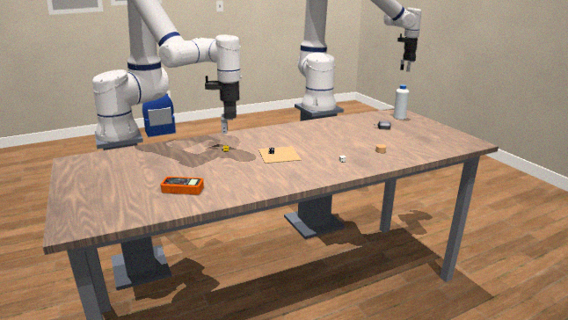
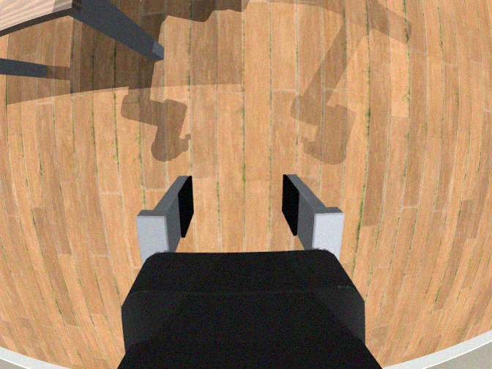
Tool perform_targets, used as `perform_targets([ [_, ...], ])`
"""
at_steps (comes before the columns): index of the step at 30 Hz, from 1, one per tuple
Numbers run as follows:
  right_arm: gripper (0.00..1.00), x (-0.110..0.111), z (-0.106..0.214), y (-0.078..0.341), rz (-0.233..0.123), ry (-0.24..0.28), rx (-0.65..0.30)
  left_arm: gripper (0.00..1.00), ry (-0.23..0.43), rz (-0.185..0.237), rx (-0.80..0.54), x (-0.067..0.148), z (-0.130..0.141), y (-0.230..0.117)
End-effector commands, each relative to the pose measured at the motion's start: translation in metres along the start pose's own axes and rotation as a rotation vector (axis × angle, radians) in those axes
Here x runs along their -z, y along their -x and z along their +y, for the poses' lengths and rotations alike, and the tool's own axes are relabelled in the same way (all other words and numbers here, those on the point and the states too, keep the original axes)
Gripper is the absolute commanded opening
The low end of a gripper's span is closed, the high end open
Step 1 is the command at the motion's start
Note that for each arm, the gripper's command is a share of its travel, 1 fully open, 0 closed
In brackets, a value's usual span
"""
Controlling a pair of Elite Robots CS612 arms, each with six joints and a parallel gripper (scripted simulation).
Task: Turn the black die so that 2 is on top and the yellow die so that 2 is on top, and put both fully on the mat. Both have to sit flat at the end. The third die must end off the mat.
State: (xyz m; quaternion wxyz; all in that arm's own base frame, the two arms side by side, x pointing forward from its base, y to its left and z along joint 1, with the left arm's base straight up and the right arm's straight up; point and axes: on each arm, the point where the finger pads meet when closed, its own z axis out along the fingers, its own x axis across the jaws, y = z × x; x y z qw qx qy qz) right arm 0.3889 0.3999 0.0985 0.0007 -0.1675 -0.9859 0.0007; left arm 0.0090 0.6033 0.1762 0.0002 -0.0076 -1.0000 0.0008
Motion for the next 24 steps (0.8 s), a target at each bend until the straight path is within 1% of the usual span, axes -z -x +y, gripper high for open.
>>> perform_targets([
  [1, 0.70, -0.001, 0.001, 0.000, -0.001, 0.001, 0.000, 1.00, 0.002, 0.000, 0.000, 0.001, 0.001, 0.000],
  [9, 0.70, -0.005, 0.001, 0.001, -0.001, 0.002, 0.000, 1.00, 0.002, 0.000, 0.000, 0.001, 0.001, 0.000],
  [24, 0.70, -0.024, 0.001, 0.001, -0.001, 0.002, 0.000, 1.00, 0.002, 0.000, 0.000, 0.001, 0.001, 0.000],
])
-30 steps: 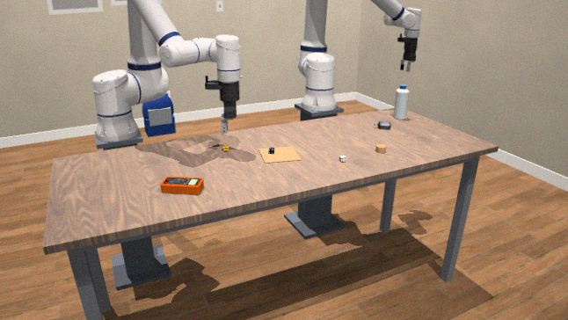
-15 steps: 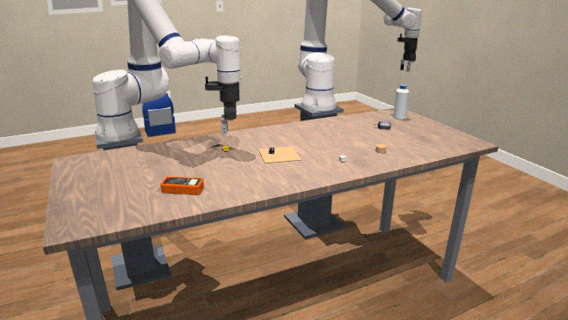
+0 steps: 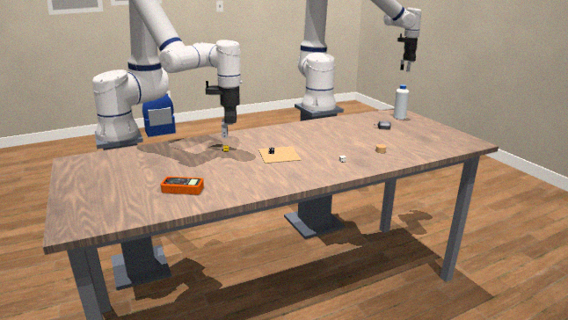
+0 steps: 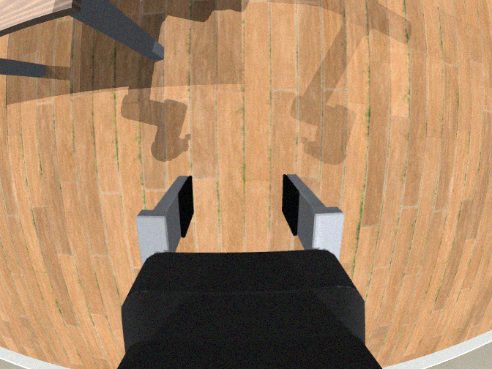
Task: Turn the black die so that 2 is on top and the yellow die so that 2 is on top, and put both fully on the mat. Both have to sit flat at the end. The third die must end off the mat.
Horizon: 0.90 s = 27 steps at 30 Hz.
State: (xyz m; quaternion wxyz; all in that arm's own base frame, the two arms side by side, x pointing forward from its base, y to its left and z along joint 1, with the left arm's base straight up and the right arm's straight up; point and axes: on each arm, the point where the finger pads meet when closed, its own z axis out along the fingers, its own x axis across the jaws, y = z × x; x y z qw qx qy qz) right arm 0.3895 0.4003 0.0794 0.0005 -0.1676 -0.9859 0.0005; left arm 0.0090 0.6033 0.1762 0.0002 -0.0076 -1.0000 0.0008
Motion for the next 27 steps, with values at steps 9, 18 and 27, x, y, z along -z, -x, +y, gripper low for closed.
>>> perform_targets([
  [9, 0.70, -0.019, 0.001, 0.001, -0.001, 0.001, 0.000, 1.00, 0.002, 0.000, 0.000, 0.001, 0.001, 0.000],
  [18, 0.70, -0.028, 0.001, 0.001, -0.001, 0.001, 0.000, 1.00, 0.002, 0.000, 0.000, 0.001, 0.001, 0.000],
  [27, 0.70, -0.033, 0.002, 0.001, -0.001, 0.001, 0.000, 1.00, 0.002, 0.000, 0.000, 0.001, 0.001, 0.000],
])
